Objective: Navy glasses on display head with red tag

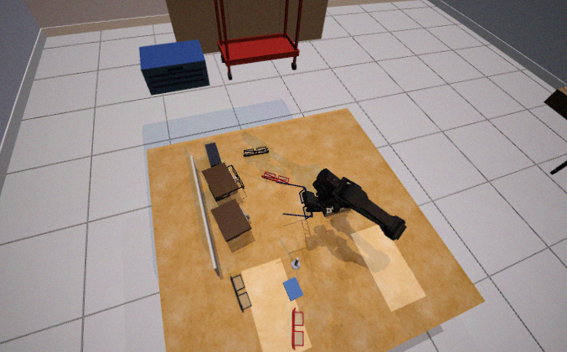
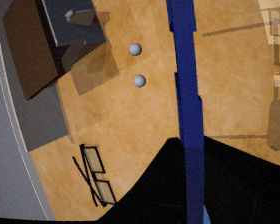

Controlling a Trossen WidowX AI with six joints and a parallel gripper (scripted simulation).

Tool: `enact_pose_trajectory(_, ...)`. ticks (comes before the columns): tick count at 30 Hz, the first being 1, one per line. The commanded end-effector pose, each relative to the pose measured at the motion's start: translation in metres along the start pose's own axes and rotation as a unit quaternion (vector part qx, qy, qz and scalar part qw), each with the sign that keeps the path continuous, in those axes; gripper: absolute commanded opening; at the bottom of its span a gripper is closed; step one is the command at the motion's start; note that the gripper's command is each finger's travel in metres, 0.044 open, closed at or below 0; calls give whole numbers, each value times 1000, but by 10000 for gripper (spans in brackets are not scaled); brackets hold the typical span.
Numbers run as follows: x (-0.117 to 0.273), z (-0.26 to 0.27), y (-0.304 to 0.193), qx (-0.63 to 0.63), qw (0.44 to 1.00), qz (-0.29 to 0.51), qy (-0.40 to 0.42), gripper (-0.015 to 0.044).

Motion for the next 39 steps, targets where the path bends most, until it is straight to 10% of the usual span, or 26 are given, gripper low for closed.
enact_pose_trajectory(1, -4, 7, 6, 13, 1000, -2, -18, 0)
enact_pose_trajectory(39, -79, 48, 76, 115, 971, 21, -210, 0)
Point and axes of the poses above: the point midway between the two fingers, 35 mm back from their tips, its own x axis back along the fingers, its own z axis across the jaws, y = z × x, the point moved 2 cm from there along x, back along the fingers, and after that the axes turned 6 degrees about -x, right-handed, at the moved point
